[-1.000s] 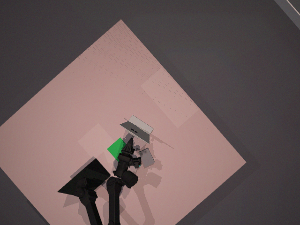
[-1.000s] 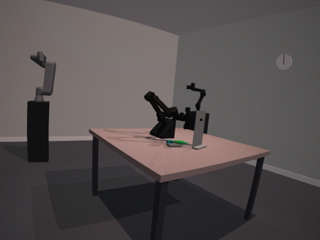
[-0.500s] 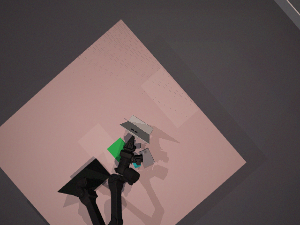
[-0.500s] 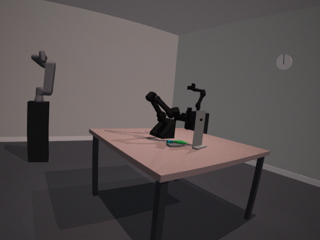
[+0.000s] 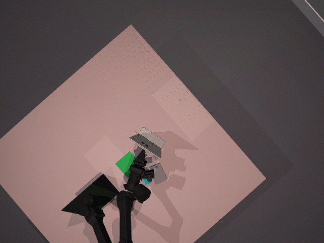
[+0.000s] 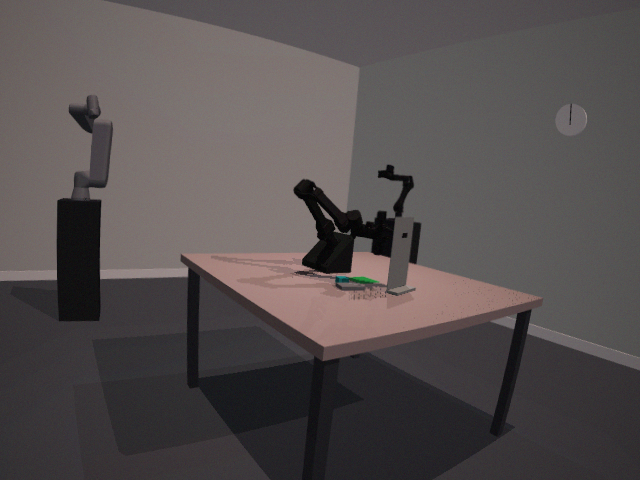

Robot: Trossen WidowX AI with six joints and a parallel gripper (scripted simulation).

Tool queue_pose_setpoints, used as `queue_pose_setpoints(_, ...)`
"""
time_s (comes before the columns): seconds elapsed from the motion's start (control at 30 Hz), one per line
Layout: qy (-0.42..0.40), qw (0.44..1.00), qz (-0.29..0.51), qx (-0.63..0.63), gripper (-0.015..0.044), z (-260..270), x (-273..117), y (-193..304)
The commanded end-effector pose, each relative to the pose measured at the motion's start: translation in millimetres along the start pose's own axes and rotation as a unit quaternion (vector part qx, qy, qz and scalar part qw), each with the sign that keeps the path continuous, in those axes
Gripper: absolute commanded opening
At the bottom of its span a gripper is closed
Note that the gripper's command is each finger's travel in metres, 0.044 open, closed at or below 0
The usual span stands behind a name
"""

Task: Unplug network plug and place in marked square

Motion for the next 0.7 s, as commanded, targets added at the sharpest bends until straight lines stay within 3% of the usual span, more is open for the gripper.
queue_pose_setpoints(0.0,0.001,1.0,-0.001,0.003,0.0,-0.2,0.3,-0.3)
queue_pose_setpoints(0.67,0.001,1.0,-0.001,0.003,0.0,0.3,-10.8,2.8)
Point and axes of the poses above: the point midway between the two fingers, 35 mm back from their tips, its own x axis out along the fingers, its own z axis across the jaws, y = z × x, the point moved 6 cm from there along -x, back along the fingers, and after that the axes turned 7 degrees about -x, right-handed, at the moved point
